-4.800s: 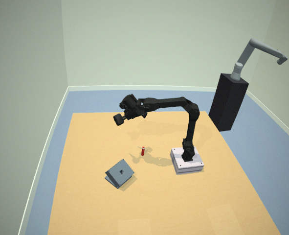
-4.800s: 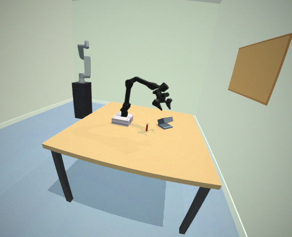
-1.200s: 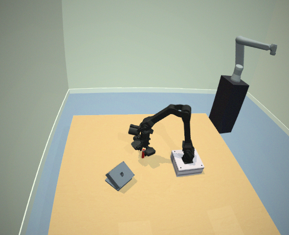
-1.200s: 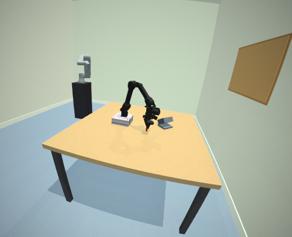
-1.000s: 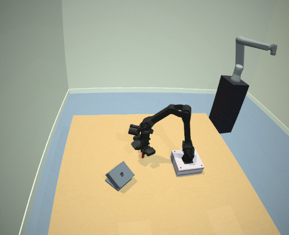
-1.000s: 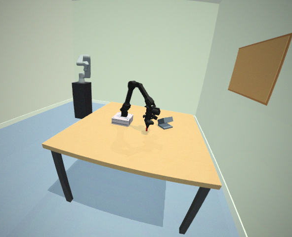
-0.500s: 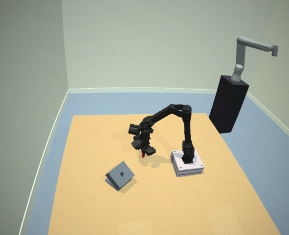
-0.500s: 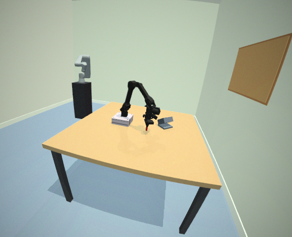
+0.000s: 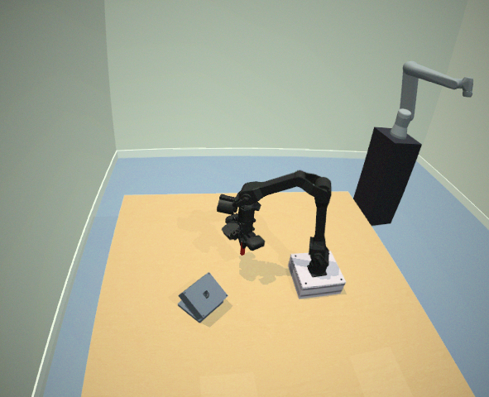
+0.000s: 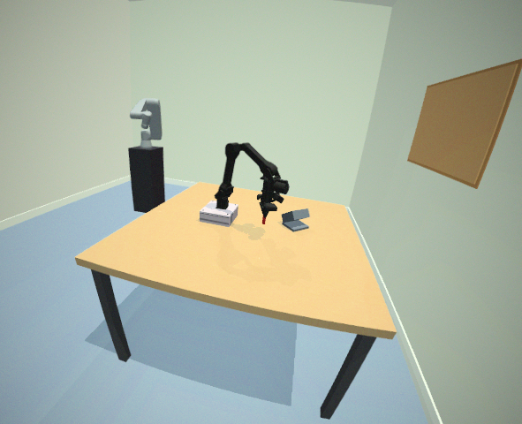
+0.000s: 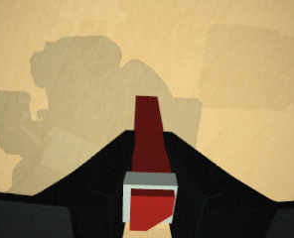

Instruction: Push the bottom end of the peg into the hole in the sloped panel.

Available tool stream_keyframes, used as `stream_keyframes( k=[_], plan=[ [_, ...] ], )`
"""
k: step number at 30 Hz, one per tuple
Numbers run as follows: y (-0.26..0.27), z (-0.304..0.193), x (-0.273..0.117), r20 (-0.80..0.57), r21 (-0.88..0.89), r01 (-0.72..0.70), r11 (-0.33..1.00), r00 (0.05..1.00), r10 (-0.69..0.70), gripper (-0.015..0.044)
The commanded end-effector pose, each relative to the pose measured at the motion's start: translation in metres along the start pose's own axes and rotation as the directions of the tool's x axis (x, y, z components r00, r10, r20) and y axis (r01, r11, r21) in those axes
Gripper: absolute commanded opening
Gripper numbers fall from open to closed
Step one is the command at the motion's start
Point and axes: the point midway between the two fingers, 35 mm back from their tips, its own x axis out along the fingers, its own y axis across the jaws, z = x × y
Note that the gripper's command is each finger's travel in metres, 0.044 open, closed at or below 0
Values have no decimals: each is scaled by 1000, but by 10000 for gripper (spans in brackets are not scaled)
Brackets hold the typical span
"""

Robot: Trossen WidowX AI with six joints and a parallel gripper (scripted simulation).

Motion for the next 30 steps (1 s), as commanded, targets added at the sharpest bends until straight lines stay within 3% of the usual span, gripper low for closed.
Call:
stream_keyframes(
  k=[1, 30],
  plan=[
    [0, 0, -13, 4, -3, -4, 1000, 1000, 4, 0],
    [10, 28, -20, -26, 143, 56, 988, 998, -53, 0]
  ],
)
